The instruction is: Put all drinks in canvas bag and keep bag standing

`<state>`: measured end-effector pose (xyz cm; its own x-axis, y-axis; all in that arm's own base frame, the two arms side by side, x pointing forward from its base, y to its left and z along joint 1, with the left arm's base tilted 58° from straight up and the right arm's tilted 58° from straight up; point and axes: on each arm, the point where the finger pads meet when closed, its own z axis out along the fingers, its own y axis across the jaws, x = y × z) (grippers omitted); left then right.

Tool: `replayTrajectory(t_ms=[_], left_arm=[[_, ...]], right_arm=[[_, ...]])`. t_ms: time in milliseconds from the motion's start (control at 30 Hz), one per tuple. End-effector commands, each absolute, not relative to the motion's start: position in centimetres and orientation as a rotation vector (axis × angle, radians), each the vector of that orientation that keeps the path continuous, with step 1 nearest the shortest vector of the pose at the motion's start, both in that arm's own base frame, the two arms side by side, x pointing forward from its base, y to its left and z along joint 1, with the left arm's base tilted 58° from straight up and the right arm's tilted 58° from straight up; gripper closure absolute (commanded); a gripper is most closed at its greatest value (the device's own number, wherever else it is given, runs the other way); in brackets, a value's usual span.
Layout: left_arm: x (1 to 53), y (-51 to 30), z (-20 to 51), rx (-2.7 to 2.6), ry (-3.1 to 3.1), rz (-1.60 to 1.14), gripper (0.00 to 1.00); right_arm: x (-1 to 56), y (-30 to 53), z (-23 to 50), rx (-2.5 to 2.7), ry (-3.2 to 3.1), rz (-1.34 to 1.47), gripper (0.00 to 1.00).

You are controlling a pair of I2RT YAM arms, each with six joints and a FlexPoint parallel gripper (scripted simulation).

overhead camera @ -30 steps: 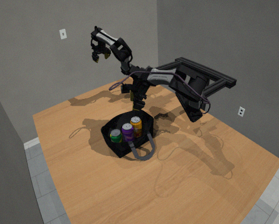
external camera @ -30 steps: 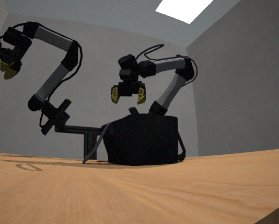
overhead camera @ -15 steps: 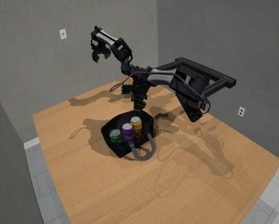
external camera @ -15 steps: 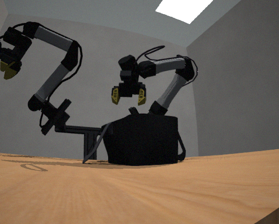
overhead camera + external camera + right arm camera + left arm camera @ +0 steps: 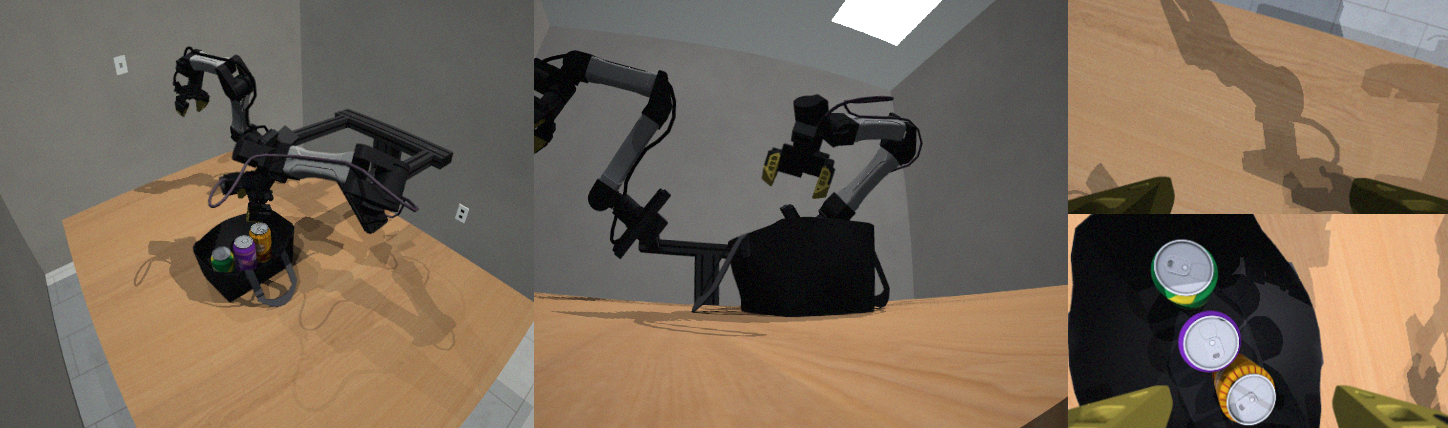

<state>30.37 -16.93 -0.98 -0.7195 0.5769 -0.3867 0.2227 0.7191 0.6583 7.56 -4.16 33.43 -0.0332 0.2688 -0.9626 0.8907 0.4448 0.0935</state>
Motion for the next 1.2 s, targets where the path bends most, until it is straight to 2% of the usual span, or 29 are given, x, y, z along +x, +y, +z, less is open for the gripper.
replayTrajectory(t_ms=[0, 33, 67, 300, 400, 500, 667, 700, 867, 900, 967, 1000, 1167], left_arm=[[33.3, -19.1, 1.6, 0.506, 2.349, 0.557, 0.14], [30.4, -17.6, -1.4, 0.632, 2.397, 0.685, 0.14], [33.0, -18.8, 1.4, 0.506, 2.333, 0.615, 0.14], [36.0, -18.5, 4.9, 0.385, 2.336, 0.425, 0.14], [34.6, -18.5, 2.9, 0.452, 2.376, 0.474, 0.14], [36.6, -17.8, 5.7, 0.346, 2.327, 0.426, 0.14], [38.7, -17.3, 8.9, 0.276, 2.293, 0.289, 0.14], [36.7, -17.4, 5.8, 0.362, 2.369, 0.354, 0.14], [39.3, -16.5, 10.1, 0.241, 2.278, 0.265, 0.14], [36.9, -15.6, 6.6, 0.323, 2.379, 0.343, 0.14], [36.9, -15.6, 6.6, 0.323, 2.379, 0.343, 0.14], [38.8, -16.5, 9.5, 0.255, 2.294, 0.283, 0.14], [39.8, -15.9, 11.4, 0.211, 2.257, 0.243, 0.14]], right_arm=[[7.3, -6.9, 37.2, 0.909, 1.531, -0.727, 0.14], [7.1, -4.2, 36.6, 0.918, 1.526, -0.731, 0.14], [7.4, -6.1, 35.4, 0.955, 1.573, -0.676, 0.14], [8.7, -9.1, 38.5, 0.812, 1.569, -0.654, 0.14], [8.2, -7.2, 39.1, 0.798, 1.550, -0.669, 0.14], [9.3, -9.6, 37.9, 0.782, 1.618, -0.629, 0.14], [11.2, -11.4, 40.0, 0.699, 1.589, -0.585, 0.14], [10.0, -9.3, 40.8, 0.688, 1.564, -0.603, 0.14], [12.2, -12.0, 39.9, 0.671, 1.611, -0.550, 0.14], [11.4, -10.6, 41.3, 0.649, 1.576, -0.570, 0.14], [11.4, -10.6, 41.3, 0.649, 1.576, -0.570, 0.14], [12.0, -11.3, 40.4, 0.656, 1.606, -0.550, 0.14], [13.3, -12.3, 39.8, 0.641, 1.630, -0.515, 0.14]])
